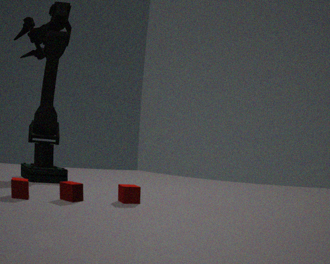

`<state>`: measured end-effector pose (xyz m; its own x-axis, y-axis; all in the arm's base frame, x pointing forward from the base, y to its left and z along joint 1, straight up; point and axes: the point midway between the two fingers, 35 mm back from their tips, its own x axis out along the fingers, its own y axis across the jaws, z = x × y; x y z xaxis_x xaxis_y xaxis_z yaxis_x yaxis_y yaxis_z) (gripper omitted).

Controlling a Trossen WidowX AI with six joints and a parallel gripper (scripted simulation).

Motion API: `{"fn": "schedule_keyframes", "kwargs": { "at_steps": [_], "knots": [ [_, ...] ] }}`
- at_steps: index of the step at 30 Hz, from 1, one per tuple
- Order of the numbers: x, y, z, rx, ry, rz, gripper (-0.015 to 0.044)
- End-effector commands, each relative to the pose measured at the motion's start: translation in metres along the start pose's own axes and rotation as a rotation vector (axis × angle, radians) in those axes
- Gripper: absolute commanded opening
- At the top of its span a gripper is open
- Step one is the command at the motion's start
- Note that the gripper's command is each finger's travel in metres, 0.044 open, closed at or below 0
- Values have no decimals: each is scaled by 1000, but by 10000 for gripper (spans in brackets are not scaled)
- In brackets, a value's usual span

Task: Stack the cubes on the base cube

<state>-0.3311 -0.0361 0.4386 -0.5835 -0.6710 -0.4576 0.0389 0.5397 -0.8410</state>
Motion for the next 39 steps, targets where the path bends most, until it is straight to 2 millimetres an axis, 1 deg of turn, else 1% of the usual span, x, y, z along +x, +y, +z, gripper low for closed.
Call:
{"fn": "schedule_keyframes", "kwargs": {
  "at_steps": [1, 3, 5, 9, 13, 17, 21, 25, 30, 34, 39],
  "knots": [
    [-1, 1, -1, 4, 4, 3, 374],
    [-7, 11, -8, 37, 36, 23, 321],
    [-18, 25, -19, 86, 85, 53, 269],
    [-41, 54, -37, 187, 183, 109, 265],
    [-67, 83, -51, 290, 282, 161, 265],
    [-95, 112, -60, 394, 382, 209, 265],
    [-125, 141, -65, 500, 483, 252, 265],
    [-157, 169, -65, 607, 584, 292, 265],
    [-197, 204, -58, 744, 708, 338, 265],
    [-230, 231, -46, 856, 806, 371, 265],
    [-270, 262, -24, 998, 929, 405, 265]
  ]
}}
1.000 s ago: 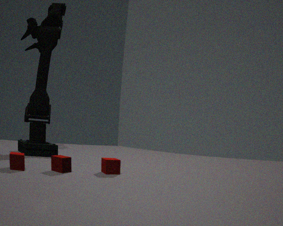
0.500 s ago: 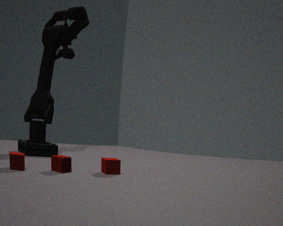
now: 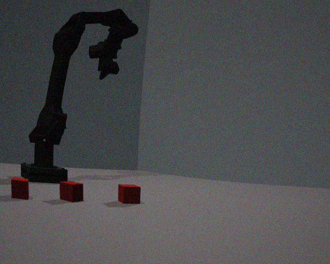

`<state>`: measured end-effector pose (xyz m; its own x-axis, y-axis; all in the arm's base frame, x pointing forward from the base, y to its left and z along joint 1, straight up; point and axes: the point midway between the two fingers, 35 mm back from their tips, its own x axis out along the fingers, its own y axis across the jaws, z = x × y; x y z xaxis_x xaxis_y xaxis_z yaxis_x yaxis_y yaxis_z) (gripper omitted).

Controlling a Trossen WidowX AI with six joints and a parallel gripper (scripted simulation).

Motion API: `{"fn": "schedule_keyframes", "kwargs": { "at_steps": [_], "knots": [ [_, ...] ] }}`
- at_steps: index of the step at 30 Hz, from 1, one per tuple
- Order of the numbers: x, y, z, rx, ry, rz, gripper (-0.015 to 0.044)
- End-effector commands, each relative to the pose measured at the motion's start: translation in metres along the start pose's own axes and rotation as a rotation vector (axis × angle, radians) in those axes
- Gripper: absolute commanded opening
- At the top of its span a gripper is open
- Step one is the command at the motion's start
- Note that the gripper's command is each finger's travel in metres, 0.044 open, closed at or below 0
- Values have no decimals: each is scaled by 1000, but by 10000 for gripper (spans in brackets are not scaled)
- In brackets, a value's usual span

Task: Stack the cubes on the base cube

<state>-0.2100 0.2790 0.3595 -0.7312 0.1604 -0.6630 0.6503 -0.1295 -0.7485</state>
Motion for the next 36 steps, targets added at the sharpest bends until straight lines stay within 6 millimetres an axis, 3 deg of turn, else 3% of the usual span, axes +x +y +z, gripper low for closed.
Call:
{"fn": "schedule_keyframes", "kwargs": {
  "at_steps": [1, 10, 19, 27, 36],
  "knots": [
    [-14, 31, -32, 128, 94, 41, 265],
    [-56, 103, -86, 401, 289, 108, 265],
    [-108, 183, -115, 684, 474, 160, 265],
    [-157, 256, -116, 942, 630, 193, 265],
    [-209, 336, -92, 1239, 794, 214, 265]
  ]
}}
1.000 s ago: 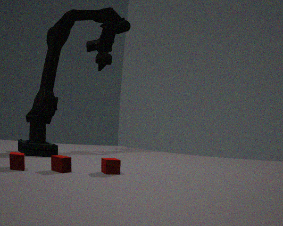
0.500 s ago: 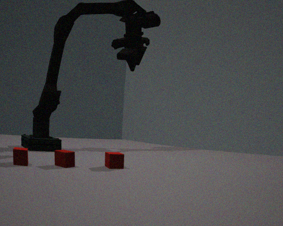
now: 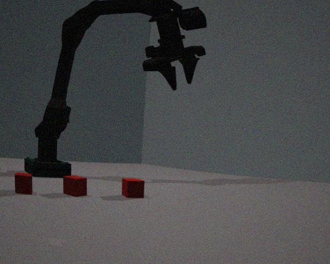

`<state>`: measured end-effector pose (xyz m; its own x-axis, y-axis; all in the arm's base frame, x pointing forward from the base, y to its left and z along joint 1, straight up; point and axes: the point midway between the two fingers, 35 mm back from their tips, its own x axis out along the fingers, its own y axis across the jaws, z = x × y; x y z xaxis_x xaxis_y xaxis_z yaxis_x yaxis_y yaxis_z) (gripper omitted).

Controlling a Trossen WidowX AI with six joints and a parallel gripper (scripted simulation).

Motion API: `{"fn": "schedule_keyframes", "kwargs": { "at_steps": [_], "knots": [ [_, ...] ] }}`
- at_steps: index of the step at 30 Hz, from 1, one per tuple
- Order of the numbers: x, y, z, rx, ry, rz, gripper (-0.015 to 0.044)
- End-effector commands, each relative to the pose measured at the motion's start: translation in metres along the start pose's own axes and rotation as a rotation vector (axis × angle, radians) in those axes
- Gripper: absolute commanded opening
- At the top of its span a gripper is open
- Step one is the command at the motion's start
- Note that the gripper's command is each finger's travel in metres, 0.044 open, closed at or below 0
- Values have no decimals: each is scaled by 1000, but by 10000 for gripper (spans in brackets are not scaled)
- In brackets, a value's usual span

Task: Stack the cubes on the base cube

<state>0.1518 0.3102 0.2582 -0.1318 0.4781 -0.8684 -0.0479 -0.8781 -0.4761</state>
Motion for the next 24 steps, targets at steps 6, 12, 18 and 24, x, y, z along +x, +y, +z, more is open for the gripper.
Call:
{"fn": "schedule_keyframes", "kwargs": {
  "at_steps": [6, 12, 18, 24],
  "knots": [
    [-15, 61, -77, 314, 147, 49, 265],
    [-30, 110, -116, 520, 234, 75, 265],
    [-46, 164, -145, 729, 313, 100, 265],
    [-63, 221, -161, 939, 385, 123, 265]
  ]
}}
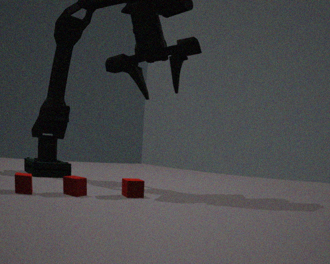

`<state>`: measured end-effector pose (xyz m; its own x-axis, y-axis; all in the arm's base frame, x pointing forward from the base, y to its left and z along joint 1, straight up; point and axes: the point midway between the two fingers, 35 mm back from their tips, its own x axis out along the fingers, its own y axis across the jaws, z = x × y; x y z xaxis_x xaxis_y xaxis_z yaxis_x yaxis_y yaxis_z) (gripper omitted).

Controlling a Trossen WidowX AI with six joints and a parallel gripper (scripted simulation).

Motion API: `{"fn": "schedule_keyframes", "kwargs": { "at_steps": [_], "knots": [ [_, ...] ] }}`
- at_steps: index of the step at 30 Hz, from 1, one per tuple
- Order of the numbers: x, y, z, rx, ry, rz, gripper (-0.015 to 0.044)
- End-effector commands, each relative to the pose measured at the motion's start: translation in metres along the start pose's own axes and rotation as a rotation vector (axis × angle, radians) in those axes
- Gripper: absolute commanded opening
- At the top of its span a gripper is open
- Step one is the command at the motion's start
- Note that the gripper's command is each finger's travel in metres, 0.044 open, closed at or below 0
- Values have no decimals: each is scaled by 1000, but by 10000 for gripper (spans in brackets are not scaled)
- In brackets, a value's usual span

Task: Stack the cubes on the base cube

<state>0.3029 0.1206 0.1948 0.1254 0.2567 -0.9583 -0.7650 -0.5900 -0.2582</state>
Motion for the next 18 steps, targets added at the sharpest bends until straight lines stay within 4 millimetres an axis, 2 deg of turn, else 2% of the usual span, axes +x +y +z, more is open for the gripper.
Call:
{"fn": "schedule_keyframes", "kwargs": {
  "at_steps": [1, 10, 18],
  "knots": [
    [2, 22, -38, 149, 51, 27, 265],
    [0, 80, -108, 464, 144, 76, 265],
    [-5, 146, -152, 746, 213, 122, 265]
  ]
}}
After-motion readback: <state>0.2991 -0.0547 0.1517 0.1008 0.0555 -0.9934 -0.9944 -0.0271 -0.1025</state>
